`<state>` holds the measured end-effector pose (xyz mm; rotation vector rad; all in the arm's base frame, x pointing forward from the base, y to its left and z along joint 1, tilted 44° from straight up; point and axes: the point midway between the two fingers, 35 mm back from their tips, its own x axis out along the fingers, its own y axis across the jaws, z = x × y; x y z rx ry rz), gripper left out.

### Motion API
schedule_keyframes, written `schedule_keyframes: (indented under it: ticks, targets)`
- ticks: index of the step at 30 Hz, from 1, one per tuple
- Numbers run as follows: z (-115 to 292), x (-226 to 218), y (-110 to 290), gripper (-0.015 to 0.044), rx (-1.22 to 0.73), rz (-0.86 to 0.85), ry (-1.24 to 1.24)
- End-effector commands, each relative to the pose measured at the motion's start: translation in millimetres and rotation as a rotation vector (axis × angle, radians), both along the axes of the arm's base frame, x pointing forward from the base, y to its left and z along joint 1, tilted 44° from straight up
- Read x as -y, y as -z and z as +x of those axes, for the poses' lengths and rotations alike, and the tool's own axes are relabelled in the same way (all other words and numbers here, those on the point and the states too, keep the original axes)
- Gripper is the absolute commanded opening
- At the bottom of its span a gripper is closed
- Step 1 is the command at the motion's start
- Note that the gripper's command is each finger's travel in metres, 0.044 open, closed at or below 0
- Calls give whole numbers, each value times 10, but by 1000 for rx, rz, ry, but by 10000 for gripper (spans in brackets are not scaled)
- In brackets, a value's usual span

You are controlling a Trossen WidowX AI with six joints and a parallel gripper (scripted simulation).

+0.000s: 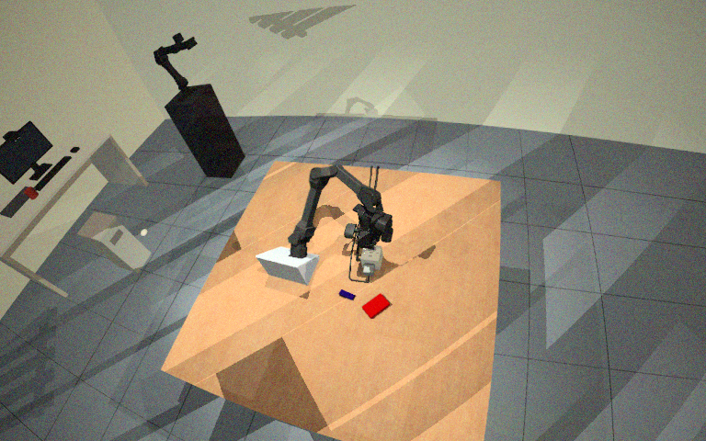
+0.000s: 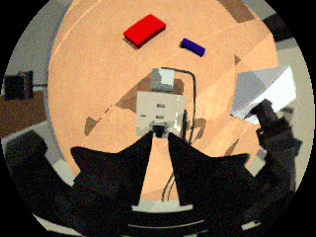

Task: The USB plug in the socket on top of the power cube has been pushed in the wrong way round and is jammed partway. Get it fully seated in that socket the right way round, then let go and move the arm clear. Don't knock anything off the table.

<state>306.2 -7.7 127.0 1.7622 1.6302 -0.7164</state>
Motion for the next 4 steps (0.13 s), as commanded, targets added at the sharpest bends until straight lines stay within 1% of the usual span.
schedule_keyframes:
  ticks: [1, 4]
  targets:
    - [8, 34, -33, 95, 6, -4, -1]
    - [5, 55, -54, 95, 6, -4, -1]
